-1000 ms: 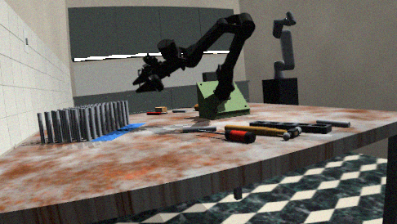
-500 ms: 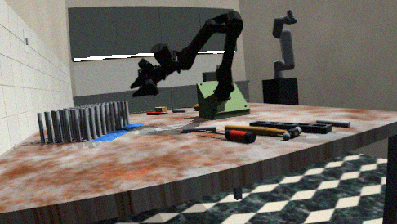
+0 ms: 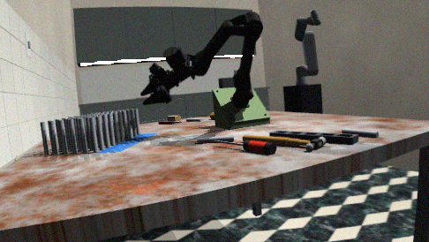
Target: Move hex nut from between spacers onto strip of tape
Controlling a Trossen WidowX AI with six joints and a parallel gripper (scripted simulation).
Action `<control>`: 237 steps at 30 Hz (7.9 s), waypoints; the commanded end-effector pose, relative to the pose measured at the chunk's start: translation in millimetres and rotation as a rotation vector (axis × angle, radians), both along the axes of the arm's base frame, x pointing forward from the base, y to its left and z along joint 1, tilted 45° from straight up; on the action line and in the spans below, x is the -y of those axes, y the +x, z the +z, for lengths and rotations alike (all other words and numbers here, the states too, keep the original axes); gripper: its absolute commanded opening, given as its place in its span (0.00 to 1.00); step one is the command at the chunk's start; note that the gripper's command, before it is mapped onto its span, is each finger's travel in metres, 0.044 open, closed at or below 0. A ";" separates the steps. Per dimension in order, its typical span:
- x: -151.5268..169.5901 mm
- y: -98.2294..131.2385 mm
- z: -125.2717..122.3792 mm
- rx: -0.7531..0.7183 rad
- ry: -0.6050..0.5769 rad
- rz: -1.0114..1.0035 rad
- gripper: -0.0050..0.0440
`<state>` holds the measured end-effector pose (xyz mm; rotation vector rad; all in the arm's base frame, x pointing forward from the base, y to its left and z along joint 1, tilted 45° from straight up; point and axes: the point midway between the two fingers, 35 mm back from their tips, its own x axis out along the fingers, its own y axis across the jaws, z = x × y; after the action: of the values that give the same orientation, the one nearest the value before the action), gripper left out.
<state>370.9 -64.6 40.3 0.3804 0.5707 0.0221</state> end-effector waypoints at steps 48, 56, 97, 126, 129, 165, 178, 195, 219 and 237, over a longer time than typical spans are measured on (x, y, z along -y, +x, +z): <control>267.7 -245.7 -159.4 -0.320 1.420 -2.029 0.92; 266.8 -330.4 -190.0 -0.210 1.816 -2.558 0.92; 184.7 -431.1 -264.8 0.096 2.376 -3.327 0.87; 168.5 -431.6 -282.9 0.088 2.375 -3.330 0.67; 164.9 -431.5 -286.6 0.087 2.375 -3.331 0.67; 135.4 -430.0 -315.4 0.096 2.377 -3.329 0.55; 135.4 -430.0 -315.4 0.096 2.377 -3.329 0.40; 214.7 -438.7 -256.4 0.149 2.381 -3.308 0.10; 260.6 -423.6 -184.0 0.024 2.340 -3.226 0.00; 268.0 -381.4 -154.4 -0.332 2.058 -2.769 0.00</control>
<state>-14.7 -321.8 -128.6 -1.9170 0.2969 1.5742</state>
